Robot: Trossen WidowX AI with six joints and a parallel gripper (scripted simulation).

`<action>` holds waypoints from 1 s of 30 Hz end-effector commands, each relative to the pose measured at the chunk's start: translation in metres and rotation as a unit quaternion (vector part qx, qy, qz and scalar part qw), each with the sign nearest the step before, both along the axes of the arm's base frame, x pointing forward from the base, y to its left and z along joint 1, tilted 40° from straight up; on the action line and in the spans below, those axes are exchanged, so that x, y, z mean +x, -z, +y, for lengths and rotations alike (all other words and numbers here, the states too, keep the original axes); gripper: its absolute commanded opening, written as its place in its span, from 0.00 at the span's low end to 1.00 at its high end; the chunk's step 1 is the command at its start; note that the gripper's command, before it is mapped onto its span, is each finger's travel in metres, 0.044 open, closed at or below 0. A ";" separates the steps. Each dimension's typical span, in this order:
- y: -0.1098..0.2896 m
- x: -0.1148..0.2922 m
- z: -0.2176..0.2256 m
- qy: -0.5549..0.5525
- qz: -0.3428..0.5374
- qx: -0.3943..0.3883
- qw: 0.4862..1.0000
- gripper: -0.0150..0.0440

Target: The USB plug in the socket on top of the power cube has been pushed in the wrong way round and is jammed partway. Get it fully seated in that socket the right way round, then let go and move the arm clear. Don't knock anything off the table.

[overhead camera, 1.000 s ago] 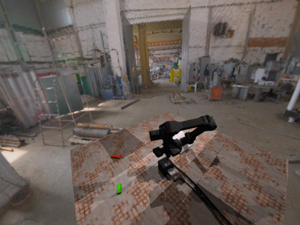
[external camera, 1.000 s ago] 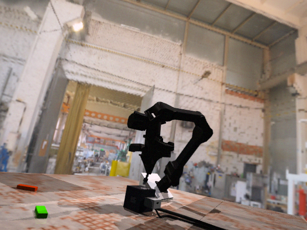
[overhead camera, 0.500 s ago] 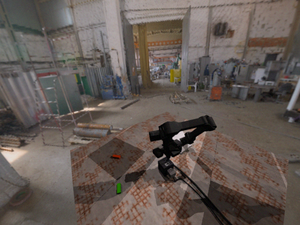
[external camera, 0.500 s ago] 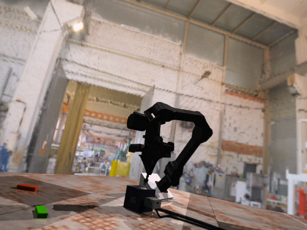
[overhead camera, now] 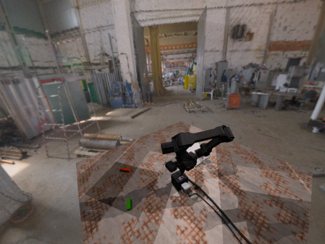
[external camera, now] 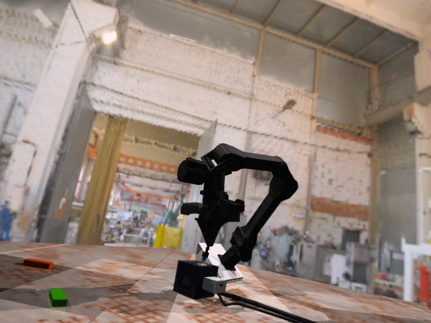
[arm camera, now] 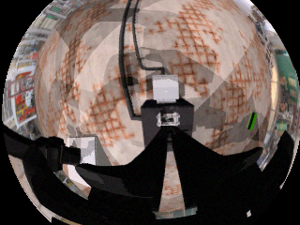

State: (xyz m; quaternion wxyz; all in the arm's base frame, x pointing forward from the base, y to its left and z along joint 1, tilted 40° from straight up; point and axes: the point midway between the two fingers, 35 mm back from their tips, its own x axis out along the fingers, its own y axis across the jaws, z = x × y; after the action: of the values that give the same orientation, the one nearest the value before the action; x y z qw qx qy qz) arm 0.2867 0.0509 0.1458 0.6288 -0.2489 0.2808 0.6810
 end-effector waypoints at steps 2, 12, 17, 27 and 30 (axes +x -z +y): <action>-0.001 0.001 0.002 -0.001 -0.002 0.006 1.000 0.25; -0.001 0.003 0.004 -0.002 -0.003 0.013 1.000 0.25; -0.001 0.004 0.005 -0.002 -0.003 0.015 1.000 0.25; 0.000 0.004 0.006 -0.002 -0.003 0.015 1.000 0.25; 0.000 0.004 0.006 -0.002 -0.003 0.015 1.000 0.25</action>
State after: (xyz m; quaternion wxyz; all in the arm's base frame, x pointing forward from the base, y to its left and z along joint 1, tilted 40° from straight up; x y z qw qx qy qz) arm 0.2901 0.0566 0.1463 0.6309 -0.2431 0.2697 0.6857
